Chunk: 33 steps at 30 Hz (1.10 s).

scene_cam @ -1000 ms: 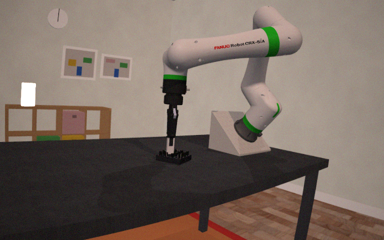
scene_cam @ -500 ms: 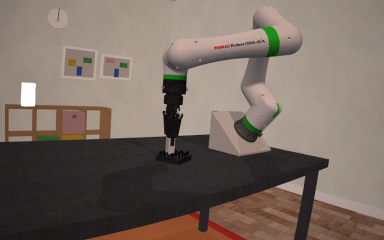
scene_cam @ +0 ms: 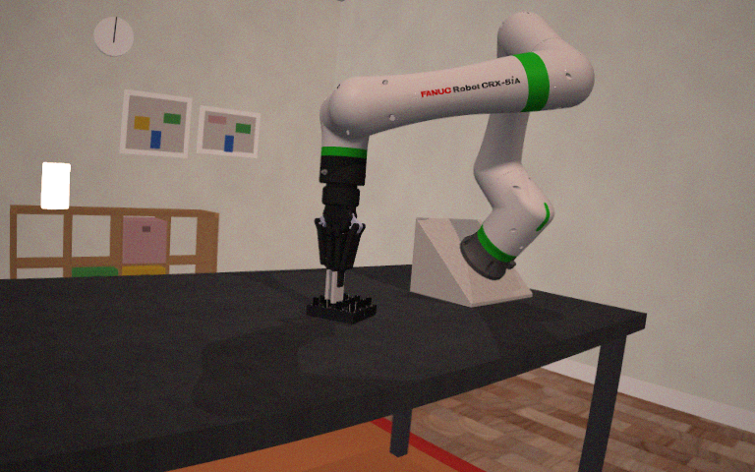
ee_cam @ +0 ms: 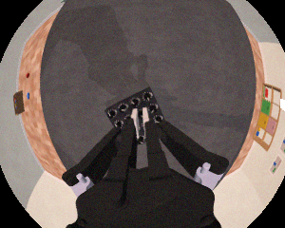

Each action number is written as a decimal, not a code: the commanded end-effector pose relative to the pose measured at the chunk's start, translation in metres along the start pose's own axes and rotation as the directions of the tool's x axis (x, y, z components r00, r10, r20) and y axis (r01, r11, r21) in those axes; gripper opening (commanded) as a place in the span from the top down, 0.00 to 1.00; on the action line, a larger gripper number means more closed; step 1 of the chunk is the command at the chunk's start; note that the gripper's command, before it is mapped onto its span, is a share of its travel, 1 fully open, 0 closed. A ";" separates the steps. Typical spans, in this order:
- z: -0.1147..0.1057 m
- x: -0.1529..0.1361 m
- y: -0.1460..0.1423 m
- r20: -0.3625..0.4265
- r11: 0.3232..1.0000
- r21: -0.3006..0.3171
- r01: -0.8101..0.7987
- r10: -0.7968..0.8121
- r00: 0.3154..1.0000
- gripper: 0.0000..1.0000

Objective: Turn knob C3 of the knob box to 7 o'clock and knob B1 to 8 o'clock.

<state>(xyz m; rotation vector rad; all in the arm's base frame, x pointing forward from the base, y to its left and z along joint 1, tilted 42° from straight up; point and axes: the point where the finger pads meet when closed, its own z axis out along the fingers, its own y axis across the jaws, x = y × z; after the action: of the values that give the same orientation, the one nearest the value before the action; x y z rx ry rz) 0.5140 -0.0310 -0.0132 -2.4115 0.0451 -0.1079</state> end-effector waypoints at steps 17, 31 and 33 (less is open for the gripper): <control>0.000 0.000 0.000 -0.001 0.998 0.001 0.059 -0.059 0.998 0.95; 0.000 0.000 0.000 -0.001 0.998 0.001 0.059 -0.059 0.998 0.88; 0.000 0.000 0.000 -0.001 0.998 0.001 0.059 -0.059 0.998 0.88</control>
<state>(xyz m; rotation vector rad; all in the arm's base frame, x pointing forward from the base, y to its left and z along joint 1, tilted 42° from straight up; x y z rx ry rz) 0.5140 -0.0310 -0.0132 -2.4119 -0.0257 -0.1363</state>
